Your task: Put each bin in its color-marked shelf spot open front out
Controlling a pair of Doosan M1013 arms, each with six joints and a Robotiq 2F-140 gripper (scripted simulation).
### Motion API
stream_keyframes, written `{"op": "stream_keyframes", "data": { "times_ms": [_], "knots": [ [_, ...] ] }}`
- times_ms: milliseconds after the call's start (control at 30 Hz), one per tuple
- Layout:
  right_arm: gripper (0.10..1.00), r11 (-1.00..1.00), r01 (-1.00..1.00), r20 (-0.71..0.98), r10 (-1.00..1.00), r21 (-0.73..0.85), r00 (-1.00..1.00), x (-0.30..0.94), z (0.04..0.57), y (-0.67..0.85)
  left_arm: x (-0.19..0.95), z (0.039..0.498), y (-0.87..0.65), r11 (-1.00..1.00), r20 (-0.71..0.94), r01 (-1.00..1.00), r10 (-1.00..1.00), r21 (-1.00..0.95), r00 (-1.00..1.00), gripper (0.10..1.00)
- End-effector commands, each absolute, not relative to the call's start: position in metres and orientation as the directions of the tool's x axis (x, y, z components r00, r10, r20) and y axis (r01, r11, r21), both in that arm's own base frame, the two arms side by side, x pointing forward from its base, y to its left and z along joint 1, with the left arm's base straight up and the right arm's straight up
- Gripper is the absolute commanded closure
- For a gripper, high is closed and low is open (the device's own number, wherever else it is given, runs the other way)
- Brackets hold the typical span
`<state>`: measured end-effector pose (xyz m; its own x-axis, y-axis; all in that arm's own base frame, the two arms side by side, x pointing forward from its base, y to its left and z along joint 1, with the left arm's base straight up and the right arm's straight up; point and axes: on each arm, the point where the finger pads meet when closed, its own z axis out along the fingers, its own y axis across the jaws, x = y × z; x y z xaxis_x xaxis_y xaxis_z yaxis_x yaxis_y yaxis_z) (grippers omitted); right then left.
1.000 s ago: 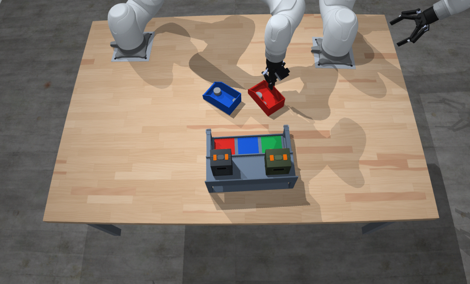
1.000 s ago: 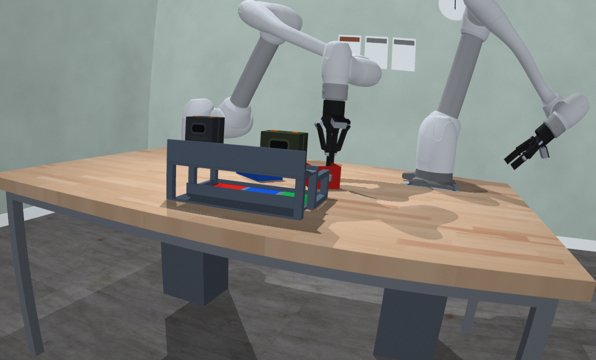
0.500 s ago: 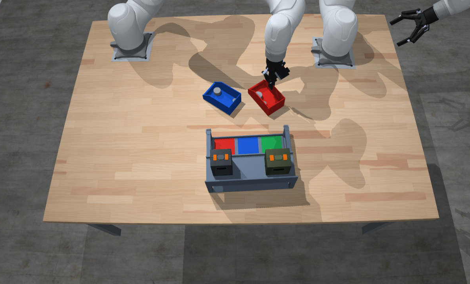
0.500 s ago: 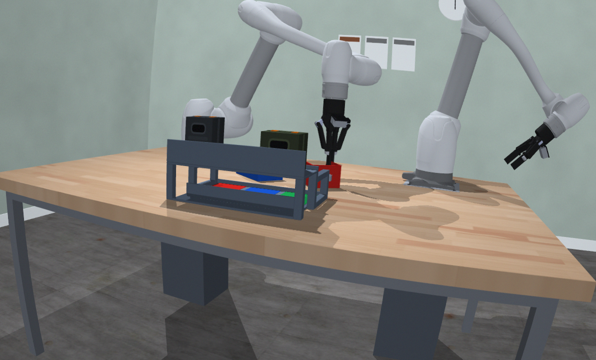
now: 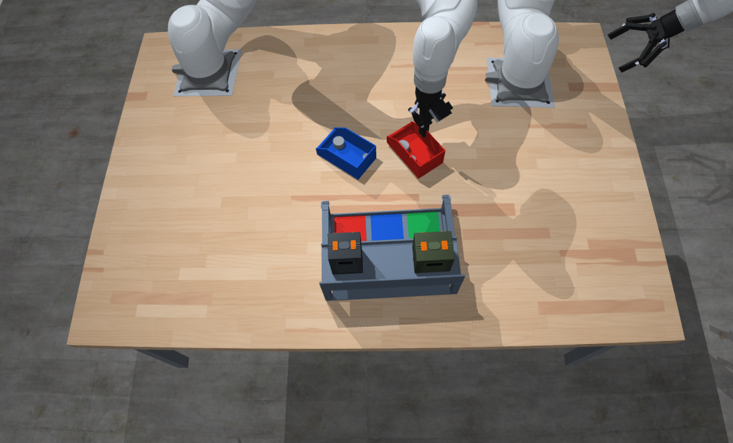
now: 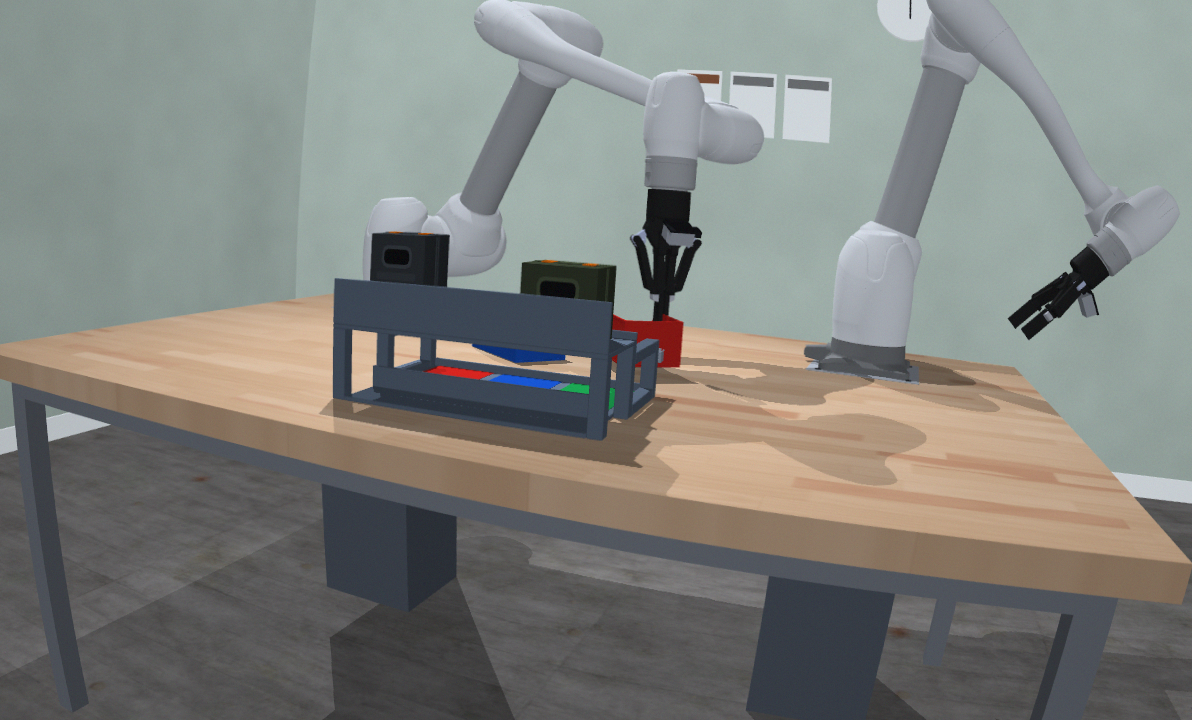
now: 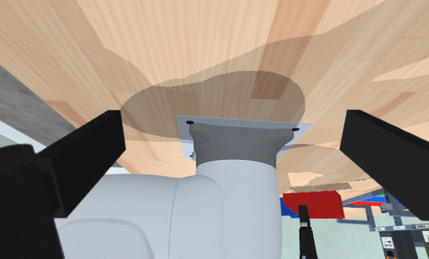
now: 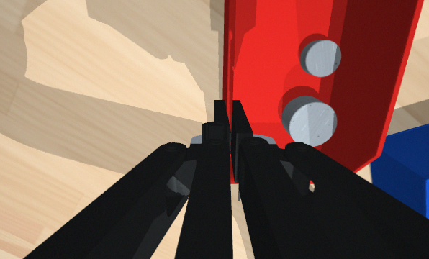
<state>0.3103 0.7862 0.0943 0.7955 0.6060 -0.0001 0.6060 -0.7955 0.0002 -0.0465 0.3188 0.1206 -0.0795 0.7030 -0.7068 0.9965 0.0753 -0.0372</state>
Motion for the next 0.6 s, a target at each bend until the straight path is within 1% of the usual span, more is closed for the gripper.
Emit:
{"op": "stream_keyframes", "data": {
  "times_ms": [0, 567],
  "knots": [
    [0.999, -0.796, 0.606, 0.001, 0.606, -0.001, 0.796, 0.3104, 0.0979, 0.7866, -0.0466, 0.1210, 0.3191, 0.075, -0.706, 0.996, 0.704, -0.038, -0.080, 0.098],
    [0.999, -0.796, 0.606, 0.001, 0.606, -0.001, 0.796, 0.3104, 0.1069, 0.7866, -0.0466, 0.1210, 0.3191, 0.075, -0.706, 0.996, 0.704, -0.038, -0.080, 0.098]
  ]
}}
